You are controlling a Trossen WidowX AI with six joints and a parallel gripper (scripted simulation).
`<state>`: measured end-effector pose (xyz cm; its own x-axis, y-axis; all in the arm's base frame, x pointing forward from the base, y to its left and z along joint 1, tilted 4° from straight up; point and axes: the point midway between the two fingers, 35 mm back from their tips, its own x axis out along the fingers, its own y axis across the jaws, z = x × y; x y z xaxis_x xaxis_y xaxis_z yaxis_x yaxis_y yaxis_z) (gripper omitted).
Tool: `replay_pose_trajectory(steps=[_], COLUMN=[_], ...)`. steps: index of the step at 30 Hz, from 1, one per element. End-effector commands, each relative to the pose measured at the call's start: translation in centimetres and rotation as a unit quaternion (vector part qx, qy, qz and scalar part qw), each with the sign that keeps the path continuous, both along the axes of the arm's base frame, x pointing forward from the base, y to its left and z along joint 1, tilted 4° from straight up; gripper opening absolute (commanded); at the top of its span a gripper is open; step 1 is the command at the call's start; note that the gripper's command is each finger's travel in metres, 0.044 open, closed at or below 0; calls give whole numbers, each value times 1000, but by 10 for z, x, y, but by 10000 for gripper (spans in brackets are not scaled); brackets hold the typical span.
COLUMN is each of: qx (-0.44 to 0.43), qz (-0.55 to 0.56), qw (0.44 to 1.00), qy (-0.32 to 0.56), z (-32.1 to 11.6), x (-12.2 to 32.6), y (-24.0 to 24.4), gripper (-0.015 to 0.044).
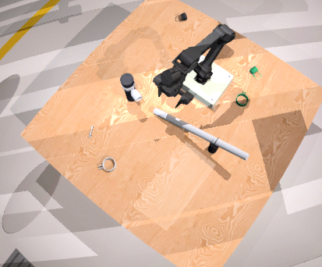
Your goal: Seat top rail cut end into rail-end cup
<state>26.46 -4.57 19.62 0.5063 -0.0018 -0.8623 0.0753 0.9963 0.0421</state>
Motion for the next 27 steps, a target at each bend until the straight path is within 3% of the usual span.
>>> replay_pose_trajectory(steps=[1,5,11,20,27], qx=[15,-20,-144,-316,-340], qz=[-5,43,211,463,502], qw=[1000,999,967,827,793], qy=[4,4,14,48,56], z=[4,2,-8,-27,-31], x=[-3,2,12,11,8], y=[8,-4,-50,-129,-143], gripper=[440,440,440,440,440])
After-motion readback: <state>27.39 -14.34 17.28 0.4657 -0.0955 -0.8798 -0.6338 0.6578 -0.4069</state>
